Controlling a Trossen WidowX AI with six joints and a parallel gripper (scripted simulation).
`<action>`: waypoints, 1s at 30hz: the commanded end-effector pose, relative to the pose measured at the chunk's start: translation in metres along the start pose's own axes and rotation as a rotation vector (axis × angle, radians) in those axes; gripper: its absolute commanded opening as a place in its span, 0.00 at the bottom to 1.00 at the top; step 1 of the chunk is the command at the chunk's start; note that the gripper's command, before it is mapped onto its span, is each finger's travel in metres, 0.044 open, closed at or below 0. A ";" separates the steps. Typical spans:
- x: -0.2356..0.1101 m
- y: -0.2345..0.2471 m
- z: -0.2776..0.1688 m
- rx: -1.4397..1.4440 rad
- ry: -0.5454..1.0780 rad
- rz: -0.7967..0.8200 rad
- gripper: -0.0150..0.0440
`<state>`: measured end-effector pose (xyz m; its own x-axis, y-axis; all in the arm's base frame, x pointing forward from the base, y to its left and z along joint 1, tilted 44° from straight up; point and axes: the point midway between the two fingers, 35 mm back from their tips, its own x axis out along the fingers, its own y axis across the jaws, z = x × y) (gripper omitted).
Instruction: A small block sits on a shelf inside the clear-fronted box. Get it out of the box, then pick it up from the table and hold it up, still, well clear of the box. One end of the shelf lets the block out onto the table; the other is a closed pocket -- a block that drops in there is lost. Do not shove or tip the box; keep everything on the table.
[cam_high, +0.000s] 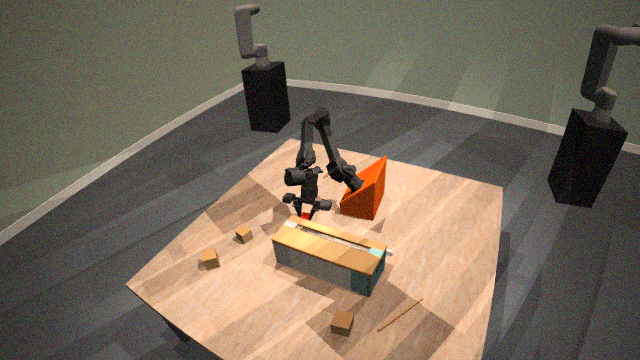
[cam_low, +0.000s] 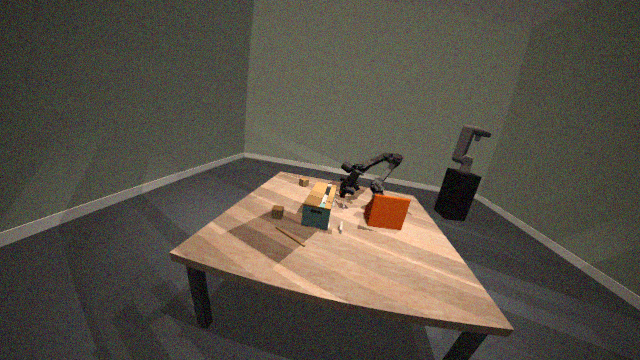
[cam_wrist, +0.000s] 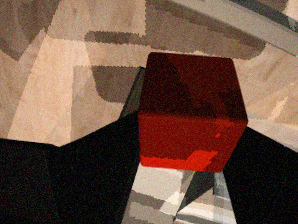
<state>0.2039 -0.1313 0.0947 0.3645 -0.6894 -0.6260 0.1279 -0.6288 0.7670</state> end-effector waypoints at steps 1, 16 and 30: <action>-0.002 0.001 -0.001 -0.147 -0.006 0.002 0.25; -0.010 -0.002 -0.004 -0.751 -0.030 -0.008 0.25; -0.018 -0.003 -0.007 -1.317 -0.051 -0.024 0.25</action>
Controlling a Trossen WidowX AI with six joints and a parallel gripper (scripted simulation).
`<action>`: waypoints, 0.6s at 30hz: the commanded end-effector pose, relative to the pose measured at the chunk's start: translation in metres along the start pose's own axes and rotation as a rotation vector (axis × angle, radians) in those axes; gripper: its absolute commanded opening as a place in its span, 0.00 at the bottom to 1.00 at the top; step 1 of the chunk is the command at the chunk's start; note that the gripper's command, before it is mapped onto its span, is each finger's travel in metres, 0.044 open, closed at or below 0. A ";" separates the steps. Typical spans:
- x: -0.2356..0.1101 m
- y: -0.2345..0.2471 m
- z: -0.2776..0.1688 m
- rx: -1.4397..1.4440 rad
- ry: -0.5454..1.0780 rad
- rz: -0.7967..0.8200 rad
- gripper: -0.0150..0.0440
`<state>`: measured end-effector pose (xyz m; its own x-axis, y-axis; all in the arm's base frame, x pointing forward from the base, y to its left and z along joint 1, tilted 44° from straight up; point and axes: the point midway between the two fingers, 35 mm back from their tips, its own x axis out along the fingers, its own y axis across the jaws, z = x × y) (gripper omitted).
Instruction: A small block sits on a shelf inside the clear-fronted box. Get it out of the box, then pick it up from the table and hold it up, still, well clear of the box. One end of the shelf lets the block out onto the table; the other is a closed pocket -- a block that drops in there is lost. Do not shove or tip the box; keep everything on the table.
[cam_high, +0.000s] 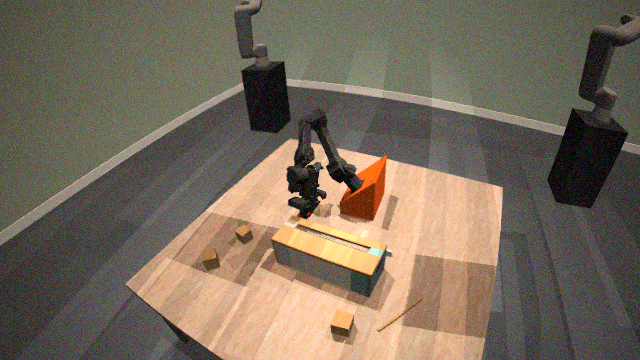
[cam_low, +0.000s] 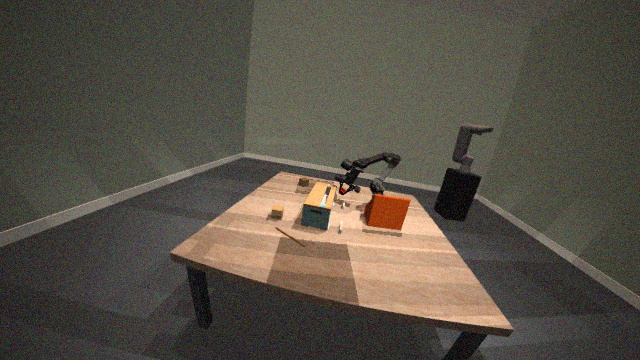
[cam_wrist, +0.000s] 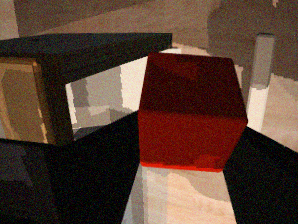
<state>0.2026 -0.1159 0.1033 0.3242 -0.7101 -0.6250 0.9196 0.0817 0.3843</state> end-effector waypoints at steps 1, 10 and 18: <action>-0.002 0.001 0.000 -0.156 -0.006 -0.006 0.25; -0.007 0.002 -0.001 -0.520 -0.015 -0.017 0.25; -0.012 0.004 -0.001 -0.845 -0.023 -0.029 0.25</action>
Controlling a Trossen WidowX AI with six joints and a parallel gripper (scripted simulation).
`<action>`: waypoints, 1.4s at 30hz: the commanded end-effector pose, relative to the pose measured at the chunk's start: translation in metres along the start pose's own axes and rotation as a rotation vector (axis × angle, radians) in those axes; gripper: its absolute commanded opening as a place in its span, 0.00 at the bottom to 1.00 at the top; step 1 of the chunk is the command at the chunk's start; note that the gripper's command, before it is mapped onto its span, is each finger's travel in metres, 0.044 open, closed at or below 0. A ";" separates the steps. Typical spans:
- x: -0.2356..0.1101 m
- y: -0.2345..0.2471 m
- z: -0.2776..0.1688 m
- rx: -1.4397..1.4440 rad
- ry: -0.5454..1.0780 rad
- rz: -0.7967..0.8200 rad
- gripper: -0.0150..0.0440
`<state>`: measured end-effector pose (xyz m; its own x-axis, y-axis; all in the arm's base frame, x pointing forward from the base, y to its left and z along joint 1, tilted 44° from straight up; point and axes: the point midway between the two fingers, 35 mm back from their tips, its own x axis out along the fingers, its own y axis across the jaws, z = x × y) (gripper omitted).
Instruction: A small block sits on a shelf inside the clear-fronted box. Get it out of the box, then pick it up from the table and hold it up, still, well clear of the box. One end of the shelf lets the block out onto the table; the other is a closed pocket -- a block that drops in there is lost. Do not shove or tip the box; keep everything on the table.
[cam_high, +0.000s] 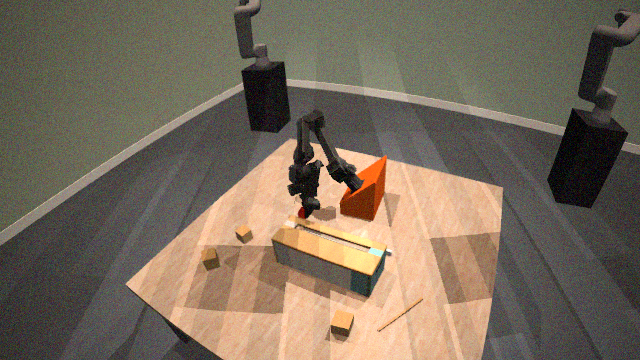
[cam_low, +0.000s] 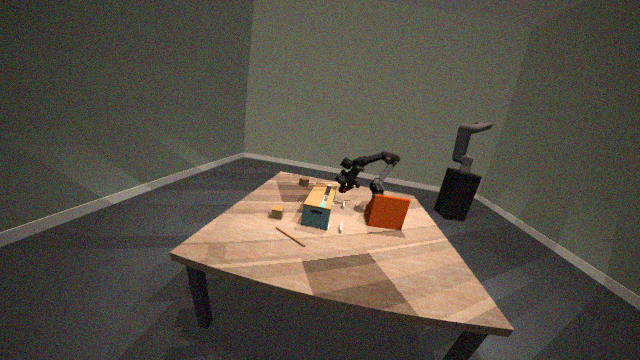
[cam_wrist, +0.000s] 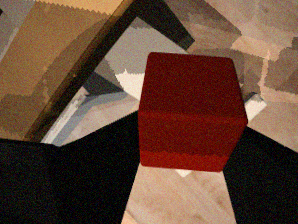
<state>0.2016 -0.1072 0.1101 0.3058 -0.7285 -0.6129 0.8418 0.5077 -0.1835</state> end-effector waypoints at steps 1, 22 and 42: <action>-0.002 0.001 0.001 -0.156 -0.004 -0.008 0.25; -0.016 0.003 0.004 -1.010 -0.015 -0.048 0.25; -0.030 0.006 0.009 -1.825 -0.009 -0.106 0.25</action>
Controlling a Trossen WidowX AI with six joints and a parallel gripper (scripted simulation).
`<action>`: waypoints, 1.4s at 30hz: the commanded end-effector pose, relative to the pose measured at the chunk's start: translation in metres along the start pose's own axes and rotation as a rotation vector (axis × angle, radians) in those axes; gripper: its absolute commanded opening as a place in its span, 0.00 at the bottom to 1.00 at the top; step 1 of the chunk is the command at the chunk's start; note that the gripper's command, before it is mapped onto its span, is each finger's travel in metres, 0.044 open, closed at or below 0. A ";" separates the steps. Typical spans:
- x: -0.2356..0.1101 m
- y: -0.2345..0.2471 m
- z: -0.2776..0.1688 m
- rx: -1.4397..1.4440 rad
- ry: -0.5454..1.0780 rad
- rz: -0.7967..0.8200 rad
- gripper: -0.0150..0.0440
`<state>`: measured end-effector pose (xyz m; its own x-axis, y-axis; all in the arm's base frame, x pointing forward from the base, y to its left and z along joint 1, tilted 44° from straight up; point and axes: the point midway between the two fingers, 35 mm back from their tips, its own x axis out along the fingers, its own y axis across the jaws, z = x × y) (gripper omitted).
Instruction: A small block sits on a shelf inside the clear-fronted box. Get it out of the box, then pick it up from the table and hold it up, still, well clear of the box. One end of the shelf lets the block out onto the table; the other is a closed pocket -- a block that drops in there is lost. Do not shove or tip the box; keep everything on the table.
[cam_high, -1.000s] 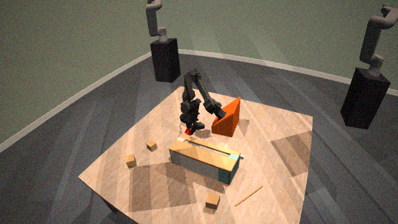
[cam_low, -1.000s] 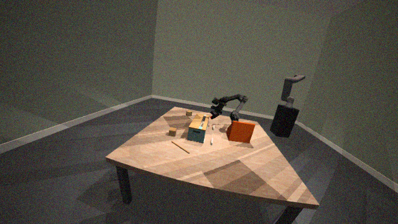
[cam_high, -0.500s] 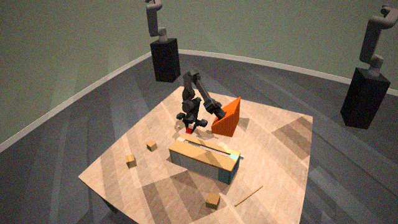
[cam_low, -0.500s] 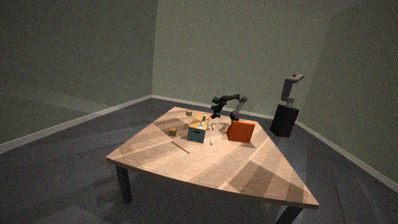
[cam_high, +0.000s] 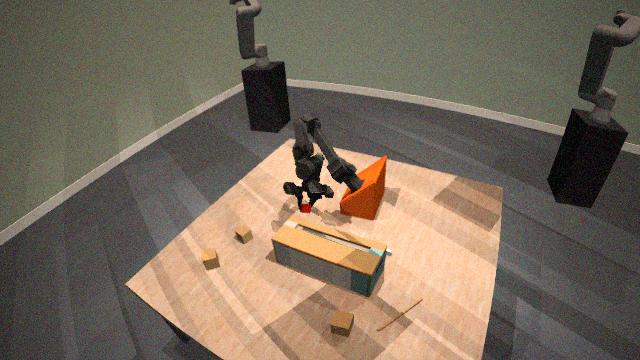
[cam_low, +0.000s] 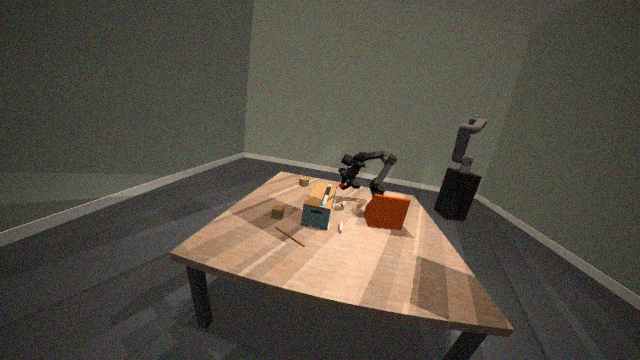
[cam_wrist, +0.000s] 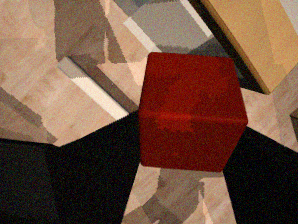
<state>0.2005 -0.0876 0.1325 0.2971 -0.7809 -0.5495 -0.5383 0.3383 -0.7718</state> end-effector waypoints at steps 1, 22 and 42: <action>-0.003 -0.002 0.001 -0.157 0.007 -0.010 0.25; -0.018 -0.010 0.002 -1.012 0.053 -0.053 0.25; -0.034 -0.020 0.004 -1.816 0.140 -0.077 0.25</action>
<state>0.2026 -0.0674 0.1627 0.3459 -0.8273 -0.4426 -0.7191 -0.5368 0.4413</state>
